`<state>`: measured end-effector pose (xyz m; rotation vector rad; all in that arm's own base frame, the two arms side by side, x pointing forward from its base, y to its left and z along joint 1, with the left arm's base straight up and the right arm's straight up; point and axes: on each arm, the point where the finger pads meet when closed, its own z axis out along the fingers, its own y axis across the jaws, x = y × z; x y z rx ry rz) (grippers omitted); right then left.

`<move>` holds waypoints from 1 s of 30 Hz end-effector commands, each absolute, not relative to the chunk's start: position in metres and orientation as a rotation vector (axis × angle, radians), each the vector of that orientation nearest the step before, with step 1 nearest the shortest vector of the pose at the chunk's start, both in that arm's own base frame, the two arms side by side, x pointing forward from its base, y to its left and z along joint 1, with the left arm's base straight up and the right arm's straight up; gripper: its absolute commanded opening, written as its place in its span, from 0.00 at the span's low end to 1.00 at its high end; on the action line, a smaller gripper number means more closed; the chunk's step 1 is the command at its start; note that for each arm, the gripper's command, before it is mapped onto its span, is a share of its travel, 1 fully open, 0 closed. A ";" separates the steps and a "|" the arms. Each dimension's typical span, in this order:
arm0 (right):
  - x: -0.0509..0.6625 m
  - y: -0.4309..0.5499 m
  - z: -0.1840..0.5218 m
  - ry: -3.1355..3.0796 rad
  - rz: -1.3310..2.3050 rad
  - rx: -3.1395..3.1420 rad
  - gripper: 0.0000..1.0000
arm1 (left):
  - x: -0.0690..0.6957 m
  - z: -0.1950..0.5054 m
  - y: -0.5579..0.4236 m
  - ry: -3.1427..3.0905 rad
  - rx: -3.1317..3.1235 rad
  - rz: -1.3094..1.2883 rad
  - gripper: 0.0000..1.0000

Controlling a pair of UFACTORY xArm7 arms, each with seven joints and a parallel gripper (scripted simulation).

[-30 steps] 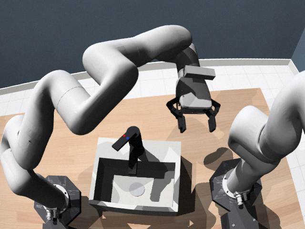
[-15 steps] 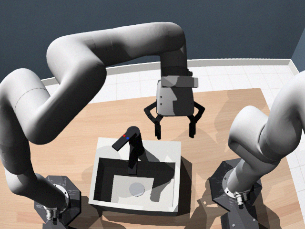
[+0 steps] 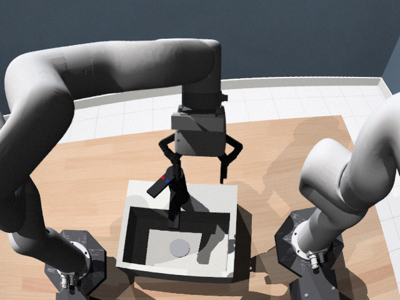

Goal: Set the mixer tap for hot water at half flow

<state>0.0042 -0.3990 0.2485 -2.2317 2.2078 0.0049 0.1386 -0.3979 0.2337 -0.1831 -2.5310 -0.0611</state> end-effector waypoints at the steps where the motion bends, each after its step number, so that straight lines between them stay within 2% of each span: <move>1: 0.004 -0.400 0.250 2.209 0.000 -2.233 1.00 | 0.145 0.235 -0.370 -2.661 -0.340 -0.031 1.00; 17: 0.004 -0.400 0.250 2.209 0.000 -2.233 1.00 | 0.166 0.228 -0.293 -2.919 -1.101 0.002 1.00; 29: 0.004 -0.400 0.250 2.209 0.000 -2.233 1.00 | 0.167 0.227 -0.290 -2.924 -1.156 0.004 1.00; 30: 0.004 -0.400 0.250 2.209 0.000 -2.233 1.00 | 0.167 0.227 -0.290 -2.924 -1.156 0.004 0.00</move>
